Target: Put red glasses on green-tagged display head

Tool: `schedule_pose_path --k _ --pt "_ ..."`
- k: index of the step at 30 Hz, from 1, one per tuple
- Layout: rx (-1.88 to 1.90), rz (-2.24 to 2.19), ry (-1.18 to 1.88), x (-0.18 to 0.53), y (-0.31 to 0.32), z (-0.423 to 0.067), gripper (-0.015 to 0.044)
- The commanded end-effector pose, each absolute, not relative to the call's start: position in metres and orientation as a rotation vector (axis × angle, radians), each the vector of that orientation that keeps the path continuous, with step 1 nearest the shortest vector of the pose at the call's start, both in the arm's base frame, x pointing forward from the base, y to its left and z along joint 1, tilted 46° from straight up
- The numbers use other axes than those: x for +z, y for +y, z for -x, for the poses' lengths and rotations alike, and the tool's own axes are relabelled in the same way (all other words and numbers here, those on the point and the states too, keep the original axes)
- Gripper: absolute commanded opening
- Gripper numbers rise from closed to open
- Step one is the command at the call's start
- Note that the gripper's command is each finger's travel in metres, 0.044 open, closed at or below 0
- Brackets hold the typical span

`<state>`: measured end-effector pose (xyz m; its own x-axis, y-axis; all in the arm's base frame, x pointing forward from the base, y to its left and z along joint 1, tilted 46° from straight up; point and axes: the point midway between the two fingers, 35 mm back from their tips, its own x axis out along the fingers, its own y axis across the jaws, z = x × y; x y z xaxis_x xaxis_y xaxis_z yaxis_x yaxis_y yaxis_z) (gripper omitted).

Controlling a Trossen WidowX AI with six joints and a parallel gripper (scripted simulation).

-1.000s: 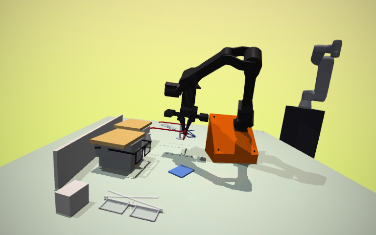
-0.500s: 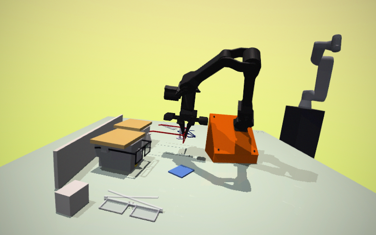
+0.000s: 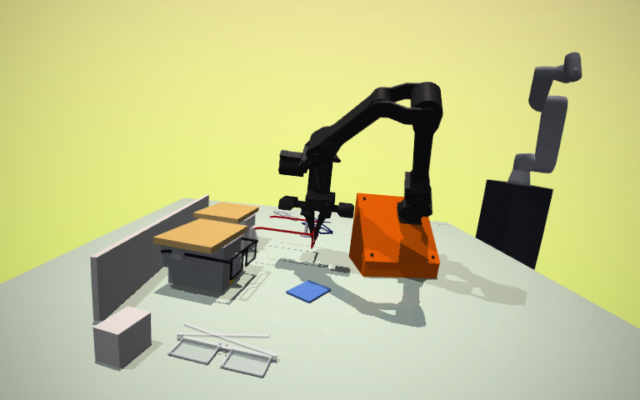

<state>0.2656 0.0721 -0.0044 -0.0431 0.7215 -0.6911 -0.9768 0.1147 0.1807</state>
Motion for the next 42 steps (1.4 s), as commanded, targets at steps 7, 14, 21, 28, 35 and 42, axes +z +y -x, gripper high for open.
schedule_pose_path --k 7,14,21,28,35,42 --pt "1.439 0.417 0.765 -0.007 0.073 -0.27 0.0" --pt "1.428 0.421 0.761 -0.009 0.072 -0.279 0.0" --pt "1.428 0.421 0.76 -0.01 0.071 -0.288 0.0" --pt "1.435 0.419 0.763 -0.012 0.069 -0.298 0.0" --pt "1.437 0.419 0.763 -0.014 0.068 -0.308 0.0" --pt "1.437 0.42 0.762 -0.015 0.067 -0.319 0.0"
